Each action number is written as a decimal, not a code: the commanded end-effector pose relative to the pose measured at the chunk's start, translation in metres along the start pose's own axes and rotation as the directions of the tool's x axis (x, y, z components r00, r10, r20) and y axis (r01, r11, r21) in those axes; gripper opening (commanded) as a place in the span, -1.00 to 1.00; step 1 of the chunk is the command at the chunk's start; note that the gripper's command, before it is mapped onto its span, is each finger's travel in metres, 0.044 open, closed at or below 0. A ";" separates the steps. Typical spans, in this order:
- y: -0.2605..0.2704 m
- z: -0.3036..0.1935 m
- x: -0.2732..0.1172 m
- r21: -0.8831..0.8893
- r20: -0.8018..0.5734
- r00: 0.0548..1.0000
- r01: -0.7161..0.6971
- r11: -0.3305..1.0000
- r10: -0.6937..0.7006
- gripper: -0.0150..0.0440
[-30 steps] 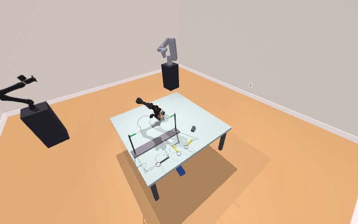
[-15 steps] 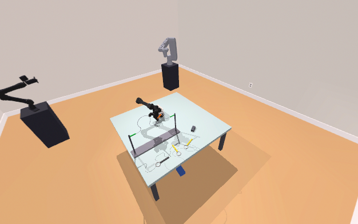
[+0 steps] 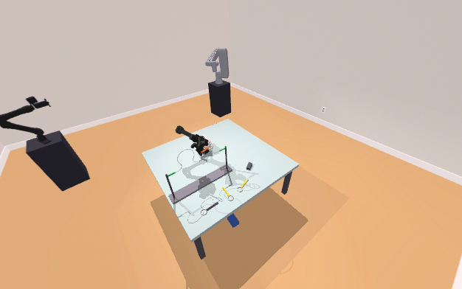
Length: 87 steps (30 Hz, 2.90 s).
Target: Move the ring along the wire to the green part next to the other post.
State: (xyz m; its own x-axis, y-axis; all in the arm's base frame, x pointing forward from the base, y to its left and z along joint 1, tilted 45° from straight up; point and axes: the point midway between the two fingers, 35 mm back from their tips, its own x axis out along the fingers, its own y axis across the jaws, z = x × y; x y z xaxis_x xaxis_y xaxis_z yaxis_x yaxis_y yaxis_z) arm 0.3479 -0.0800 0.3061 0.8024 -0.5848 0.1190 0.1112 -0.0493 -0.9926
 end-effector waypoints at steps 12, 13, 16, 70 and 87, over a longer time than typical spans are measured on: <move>-0.022 0.004 0.001 -0.284 0.065 0.986 0.163 0.945 -0.151 -1.00; -0.023 0.004 0.001 -0.302 0.070 0.985 0.174 0.937 -0.160 -1.00; -0.028 0.006 0.001 -0.355 0.088 0.978 0.207 0.912 -0.188 -1.00; -0.008 -0.020 0.012 -0.485 0.141 0.956 0.293 0.824 -0.257 -1.00; 0.049 -0.041 0.027 -0.167 0.115 0.990 0.103 0.981 -0.085 -1.00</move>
State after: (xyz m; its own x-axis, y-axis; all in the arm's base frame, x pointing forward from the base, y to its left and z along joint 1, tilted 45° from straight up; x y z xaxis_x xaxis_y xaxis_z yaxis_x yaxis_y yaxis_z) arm 0.3492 -0.1293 0.2703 0.8410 -0.4865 0.2367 0.0863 -0.3112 -0.9464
